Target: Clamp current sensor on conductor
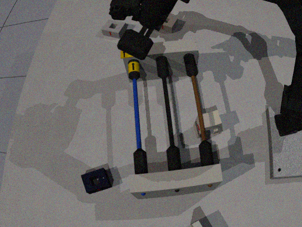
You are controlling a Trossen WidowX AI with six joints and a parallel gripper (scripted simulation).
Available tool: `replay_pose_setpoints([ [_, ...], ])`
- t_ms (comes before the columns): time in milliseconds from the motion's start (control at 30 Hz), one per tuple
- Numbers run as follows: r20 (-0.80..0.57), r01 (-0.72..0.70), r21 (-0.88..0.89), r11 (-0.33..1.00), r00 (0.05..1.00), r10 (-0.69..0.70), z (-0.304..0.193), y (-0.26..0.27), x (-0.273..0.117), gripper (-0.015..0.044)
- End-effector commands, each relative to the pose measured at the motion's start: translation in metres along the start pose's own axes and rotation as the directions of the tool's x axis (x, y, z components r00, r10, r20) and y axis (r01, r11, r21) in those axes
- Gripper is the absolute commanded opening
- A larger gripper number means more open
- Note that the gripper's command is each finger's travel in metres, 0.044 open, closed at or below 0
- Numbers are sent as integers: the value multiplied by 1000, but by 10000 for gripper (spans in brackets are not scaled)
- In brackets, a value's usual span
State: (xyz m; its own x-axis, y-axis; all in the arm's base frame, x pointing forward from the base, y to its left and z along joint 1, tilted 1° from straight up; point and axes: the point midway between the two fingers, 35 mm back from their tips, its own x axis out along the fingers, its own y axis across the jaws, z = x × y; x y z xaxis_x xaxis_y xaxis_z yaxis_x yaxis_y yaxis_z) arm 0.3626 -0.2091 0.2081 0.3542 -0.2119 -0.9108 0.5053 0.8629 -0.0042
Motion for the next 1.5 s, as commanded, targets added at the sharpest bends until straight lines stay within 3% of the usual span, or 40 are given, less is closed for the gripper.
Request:
replay_pose_setpoints([
  [0,1,6,1,1000,1000,-6,1,-2,-2,440],
  [300,1,6,1,1000,1000,-6,1,-2,-2,440],
  [367,-5,-1,-19,1000,1000,1,-5,3,-4,387],
  [467,-30,-34,-103,994,999,31,-35,22,-11,322],
  [1000,-196,-231,-517,824,969,148,-231,76,-14,322],
  [1467,-198,-233,-521,821,969,149,-234,78,-2,322],
])
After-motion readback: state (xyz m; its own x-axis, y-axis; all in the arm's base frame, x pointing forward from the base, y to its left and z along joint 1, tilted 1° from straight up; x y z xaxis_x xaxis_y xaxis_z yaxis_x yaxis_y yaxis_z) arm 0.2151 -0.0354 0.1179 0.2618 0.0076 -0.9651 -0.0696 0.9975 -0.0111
